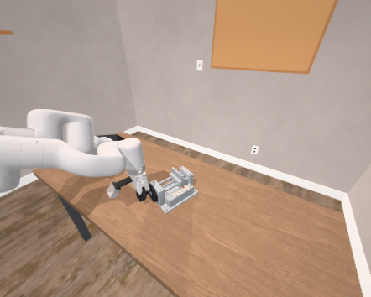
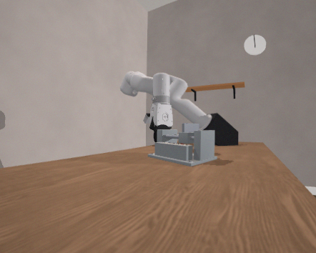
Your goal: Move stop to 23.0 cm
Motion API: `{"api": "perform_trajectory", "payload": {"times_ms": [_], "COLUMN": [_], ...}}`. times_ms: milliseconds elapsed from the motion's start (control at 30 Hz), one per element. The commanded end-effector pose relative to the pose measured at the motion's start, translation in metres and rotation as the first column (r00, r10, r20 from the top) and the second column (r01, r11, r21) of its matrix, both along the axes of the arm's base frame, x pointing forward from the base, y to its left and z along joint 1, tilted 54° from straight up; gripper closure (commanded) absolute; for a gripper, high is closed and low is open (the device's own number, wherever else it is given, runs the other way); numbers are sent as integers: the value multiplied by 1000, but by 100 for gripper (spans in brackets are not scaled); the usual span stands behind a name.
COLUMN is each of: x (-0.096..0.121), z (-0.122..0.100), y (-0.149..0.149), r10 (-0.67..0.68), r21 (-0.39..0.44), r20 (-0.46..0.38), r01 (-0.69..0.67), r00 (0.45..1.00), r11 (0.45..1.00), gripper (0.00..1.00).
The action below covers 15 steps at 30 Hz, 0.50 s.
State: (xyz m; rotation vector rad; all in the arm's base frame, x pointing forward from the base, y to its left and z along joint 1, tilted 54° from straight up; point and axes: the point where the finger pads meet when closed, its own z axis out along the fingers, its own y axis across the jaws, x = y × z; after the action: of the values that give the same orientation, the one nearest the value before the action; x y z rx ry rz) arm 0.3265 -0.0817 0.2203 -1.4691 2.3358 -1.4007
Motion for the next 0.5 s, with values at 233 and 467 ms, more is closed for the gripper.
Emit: {"api": "perform_trajectory", "payload": {"times_ms": [233,467], "x": [-1,-2], "z": [0,1], "y": [1,2], "r10": [1,1], "r21": [0,0], "r20": [0,0], "r01": [-1,-1], "r00": [1000,1000], "r11": [1000,1000], "gripper": [94,94]}}
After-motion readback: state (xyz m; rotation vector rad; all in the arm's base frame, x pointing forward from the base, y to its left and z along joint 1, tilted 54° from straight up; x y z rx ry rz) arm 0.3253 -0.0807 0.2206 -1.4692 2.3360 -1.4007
